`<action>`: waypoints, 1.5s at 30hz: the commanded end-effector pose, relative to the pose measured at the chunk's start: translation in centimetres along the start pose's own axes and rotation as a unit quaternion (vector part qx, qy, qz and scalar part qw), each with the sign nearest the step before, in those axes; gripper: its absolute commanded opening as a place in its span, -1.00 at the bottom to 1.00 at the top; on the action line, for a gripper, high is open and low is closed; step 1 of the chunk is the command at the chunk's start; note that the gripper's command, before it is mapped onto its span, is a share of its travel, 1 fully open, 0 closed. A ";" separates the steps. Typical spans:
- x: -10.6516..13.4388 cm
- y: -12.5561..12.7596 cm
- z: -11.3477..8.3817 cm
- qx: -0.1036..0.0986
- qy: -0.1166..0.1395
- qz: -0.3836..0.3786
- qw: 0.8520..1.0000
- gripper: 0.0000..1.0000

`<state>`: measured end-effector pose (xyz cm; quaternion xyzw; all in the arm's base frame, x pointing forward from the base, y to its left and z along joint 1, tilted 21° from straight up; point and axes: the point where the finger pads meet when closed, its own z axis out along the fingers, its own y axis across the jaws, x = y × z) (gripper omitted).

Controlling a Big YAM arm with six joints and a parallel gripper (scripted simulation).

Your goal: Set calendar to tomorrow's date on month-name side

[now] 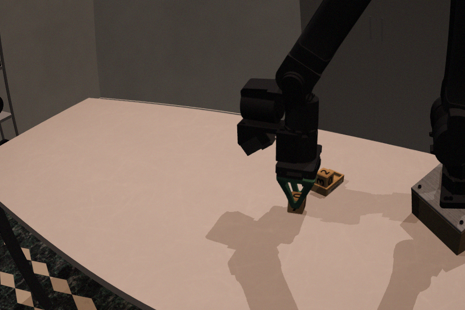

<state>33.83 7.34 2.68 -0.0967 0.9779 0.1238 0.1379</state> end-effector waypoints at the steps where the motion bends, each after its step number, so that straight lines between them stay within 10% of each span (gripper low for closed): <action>1: -0.5 0.4 0.4 -0.001 0.000 -0.002 1.000 -0.49; 45: -0.5 0.4 0.4 -0.001 0.000 -0.002 1.000 -0.26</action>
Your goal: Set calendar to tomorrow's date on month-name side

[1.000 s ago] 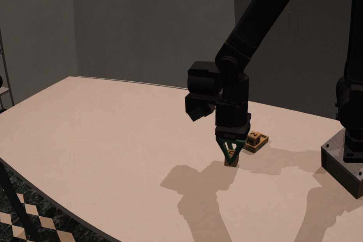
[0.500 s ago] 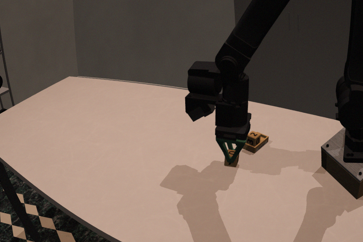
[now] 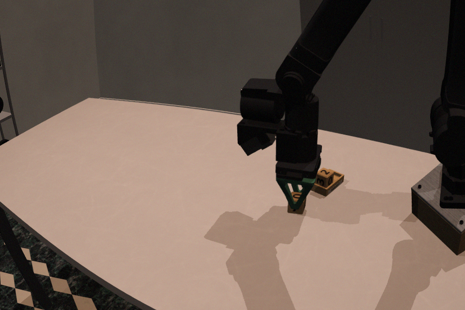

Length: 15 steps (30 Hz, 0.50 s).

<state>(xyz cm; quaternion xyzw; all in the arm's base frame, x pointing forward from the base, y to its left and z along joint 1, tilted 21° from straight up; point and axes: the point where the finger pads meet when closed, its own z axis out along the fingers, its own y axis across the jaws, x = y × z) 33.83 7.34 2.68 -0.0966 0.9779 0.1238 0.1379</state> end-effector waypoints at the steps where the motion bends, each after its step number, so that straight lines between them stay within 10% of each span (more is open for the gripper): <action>1: -0.5 0.4 0.4 -0.001 0.000 -0.002 1.000 -0.18; 15: -0.5 0.4 0.4 -0.001 0.001 -0.002 1.000 -0.11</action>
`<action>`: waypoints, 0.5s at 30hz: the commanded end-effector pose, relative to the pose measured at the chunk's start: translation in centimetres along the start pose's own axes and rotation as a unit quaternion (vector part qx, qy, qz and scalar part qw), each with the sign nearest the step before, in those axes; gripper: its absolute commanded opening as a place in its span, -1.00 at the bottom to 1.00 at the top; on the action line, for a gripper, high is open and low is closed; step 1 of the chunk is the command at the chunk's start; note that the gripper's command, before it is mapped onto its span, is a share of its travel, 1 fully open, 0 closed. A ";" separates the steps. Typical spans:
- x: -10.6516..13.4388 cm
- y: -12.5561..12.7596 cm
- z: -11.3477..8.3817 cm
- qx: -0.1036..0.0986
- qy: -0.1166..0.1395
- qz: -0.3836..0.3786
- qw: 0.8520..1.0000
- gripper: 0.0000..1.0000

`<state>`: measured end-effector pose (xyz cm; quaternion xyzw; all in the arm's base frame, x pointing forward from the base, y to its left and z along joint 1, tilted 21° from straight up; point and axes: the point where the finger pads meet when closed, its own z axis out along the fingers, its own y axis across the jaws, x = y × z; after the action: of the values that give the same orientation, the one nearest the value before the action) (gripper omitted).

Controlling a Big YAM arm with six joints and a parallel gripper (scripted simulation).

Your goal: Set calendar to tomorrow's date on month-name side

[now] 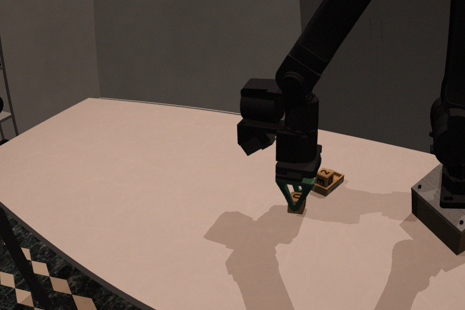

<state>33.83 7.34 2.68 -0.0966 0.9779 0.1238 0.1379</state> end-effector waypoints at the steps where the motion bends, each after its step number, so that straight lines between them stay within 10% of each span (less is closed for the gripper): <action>1: -0.5 0.4 0.4 -0.001 0.002 -0.003 1.000 -0.11; 15: -2.3 -0.1 -5.1 0.003 -0.024 -0.006 1.000 -0.11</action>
<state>32.98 6.93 4.75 -0.0972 0.9790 0.1247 0.1287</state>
